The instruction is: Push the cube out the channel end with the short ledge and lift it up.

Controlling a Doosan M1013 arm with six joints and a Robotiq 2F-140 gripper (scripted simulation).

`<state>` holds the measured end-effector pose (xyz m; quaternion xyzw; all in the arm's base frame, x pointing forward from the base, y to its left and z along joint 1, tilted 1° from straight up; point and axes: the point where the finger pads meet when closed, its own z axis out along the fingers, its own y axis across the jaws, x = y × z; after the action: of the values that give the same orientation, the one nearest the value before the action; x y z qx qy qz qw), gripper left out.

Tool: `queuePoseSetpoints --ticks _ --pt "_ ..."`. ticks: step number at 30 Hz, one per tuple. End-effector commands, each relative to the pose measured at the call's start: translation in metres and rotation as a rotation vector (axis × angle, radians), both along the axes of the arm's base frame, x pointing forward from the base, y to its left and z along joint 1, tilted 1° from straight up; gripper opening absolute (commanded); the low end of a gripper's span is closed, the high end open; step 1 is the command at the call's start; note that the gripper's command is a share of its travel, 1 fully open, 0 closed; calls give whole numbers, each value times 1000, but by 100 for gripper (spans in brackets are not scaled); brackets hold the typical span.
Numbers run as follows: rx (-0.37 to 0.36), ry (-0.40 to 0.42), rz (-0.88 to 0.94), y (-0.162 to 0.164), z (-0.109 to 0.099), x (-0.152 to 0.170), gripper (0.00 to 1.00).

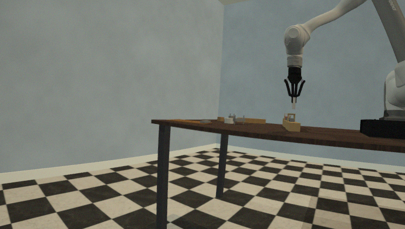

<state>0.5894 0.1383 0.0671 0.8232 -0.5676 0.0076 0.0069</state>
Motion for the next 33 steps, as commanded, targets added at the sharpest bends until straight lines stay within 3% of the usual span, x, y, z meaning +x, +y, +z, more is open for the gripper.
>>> queuePoseSetpoints --ticks 1,7,10,12,14,23,24,27,29,30,31,33 --pt "0 0 0 0 0 0 0" --pt "0 0 0 -1 0 0 0" --pt "0 0 0 -30 1 21 0" --pt "0 0 0 -30 1 21 0" --pt "1 0 1 -82 3 50 0" --pt "0 0 2 -193 5 79 0" --pt "0 0 2 -206 5 83 25" --pt "0 0 2 -245 5 95 25" --pt "0 0 2 -245 5 95 25" --pt "0 0 2 -283 6 108 25" --pt "0 0 2 -293 6 111 25" --pt "0 0 2 -295 6 112 25"
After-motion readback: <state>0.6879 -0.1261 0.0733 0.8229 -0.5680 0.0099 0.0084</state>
